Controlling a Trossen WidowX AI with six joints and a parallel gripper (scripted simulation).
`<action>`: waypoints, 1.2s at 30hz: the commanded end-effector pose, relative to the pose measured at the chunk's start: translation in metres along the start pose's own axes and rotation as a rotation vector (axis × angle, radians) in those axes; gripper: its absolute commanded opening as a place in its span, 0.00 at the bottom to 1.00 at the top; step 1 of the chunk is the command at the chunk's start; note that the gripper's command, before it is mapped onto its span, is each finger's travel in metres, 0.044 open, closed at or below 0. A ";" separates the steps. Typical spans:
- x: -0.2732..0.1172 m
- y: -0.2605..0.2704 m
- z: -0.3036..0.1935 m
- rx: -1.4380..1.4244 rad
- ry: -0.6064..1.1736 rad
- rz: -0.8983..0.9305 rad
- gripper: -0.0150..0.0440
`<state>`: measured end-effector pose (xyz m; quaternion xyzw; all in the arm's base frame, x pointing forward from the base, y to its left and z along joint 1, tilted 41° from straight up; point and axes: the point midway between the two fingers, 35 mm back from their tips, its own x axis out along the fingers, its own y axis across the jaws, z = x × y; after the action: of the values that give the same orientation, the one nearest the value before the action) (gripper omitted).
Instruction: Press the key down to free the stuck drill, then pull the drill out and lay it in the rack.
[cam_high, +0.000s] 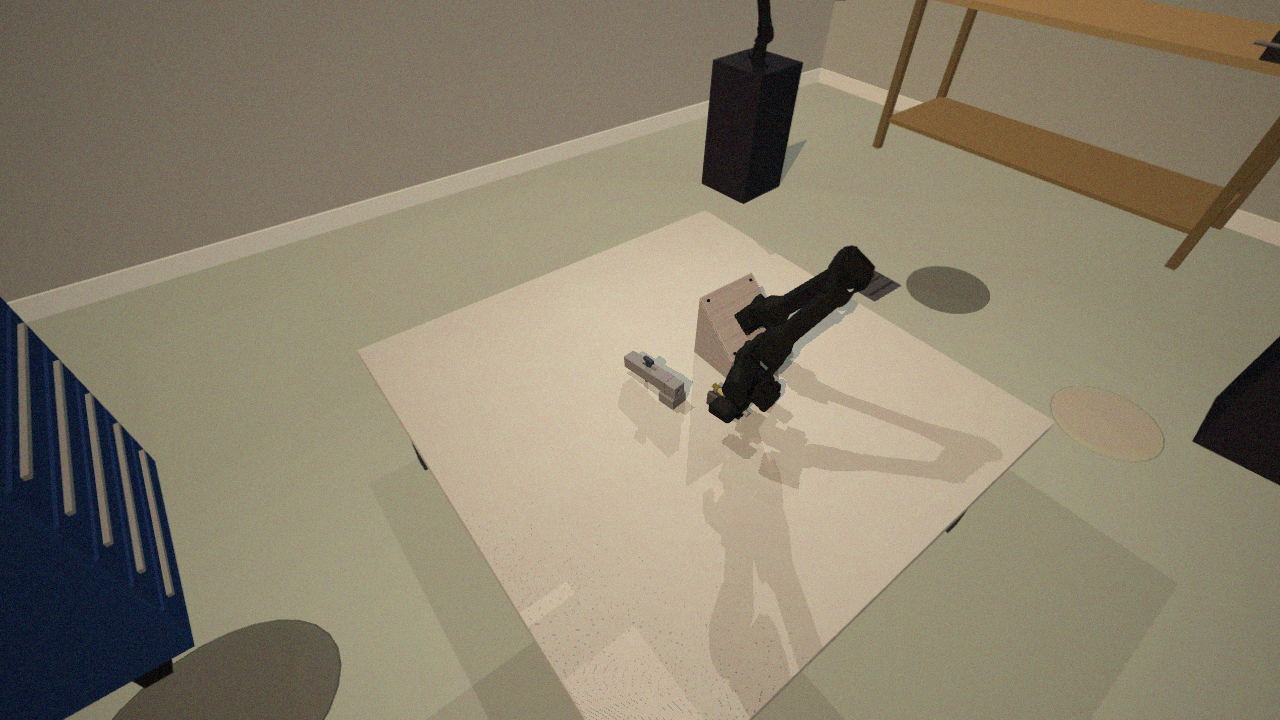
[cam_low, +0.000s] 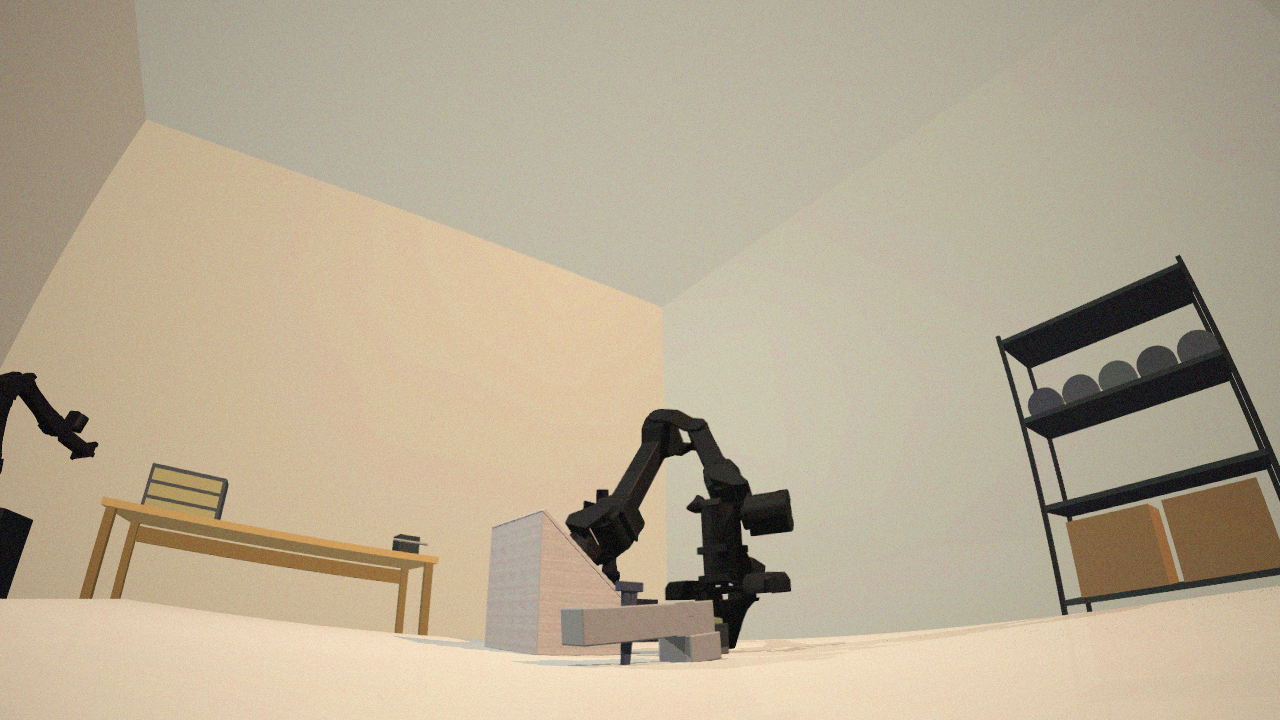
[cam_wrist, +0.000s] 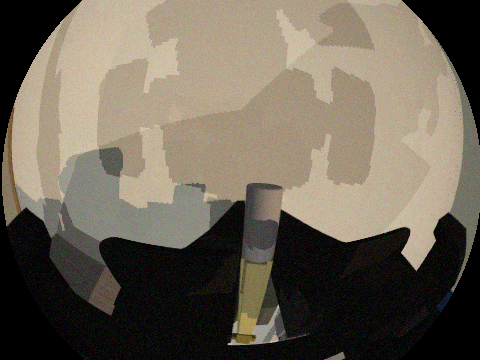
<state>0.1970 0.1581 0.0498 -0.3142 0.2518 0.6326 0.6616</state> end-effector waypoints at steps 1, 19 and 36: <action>0.000 -0.001 -0.008 0.011 0.035 -0.007 0.25; 0.000 0.000 0.000 0.000 0.000 0.000 0.83; -0.052 0.001 0.001 0.010 0.036 -0.007 1.00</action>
<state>0.1920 0.1315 0.0767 -0.3216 0.2685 0.6239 0.6598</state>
